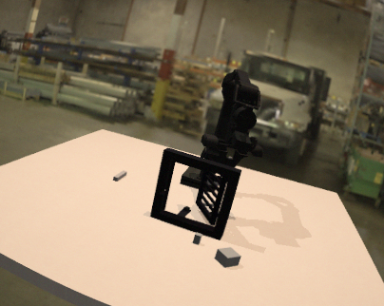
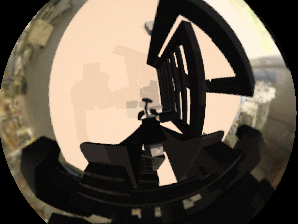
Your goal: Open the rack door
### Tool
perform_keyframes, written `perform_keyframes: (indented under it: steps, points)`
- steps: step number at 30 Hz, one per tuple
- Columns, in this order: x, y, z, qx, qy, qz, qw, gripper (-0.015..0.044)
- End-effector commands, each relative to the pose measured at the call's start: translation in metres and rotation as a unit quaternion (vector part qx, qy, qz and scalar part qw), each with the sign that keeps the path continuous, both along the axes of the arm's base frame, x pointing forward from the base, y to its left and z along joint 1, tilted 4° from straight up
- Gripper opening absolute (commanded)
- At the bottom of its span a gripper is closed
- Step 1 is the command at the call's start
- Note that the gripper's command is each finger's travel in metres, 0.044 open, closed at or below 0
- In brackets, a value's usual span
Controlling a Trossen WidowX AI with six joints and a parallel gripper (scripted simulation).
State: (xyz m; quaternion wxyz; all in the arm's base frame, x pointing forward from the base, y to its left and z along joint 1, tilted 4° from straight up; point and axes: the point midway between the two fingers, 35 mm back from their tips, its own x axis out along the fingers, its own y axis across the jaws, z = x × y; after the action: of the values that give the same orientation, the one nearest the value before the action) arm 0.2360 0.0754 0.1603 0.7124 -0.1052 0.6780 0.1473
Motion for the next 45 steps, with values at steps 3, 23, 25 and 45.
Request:
perform_keyframes:
  steps: [3, 23, 25, 45]
  points:
    - [-0.001, 0.012, 0.001, 0.002, 0.001, -0.05, 0.999, 0.0012]
    - [0.001, 0.05, 0.004, 0.009, 0.011, -0.184, 0.983, 0.0012]
    - [0.001, 0.054, 0.004, 0.009, 0.012, -0.198, 0.98, 0.0012]
    - [0.01, 0.083, 0.007, 0.015, 0.019, -0.301, 0.953, 0.0012]
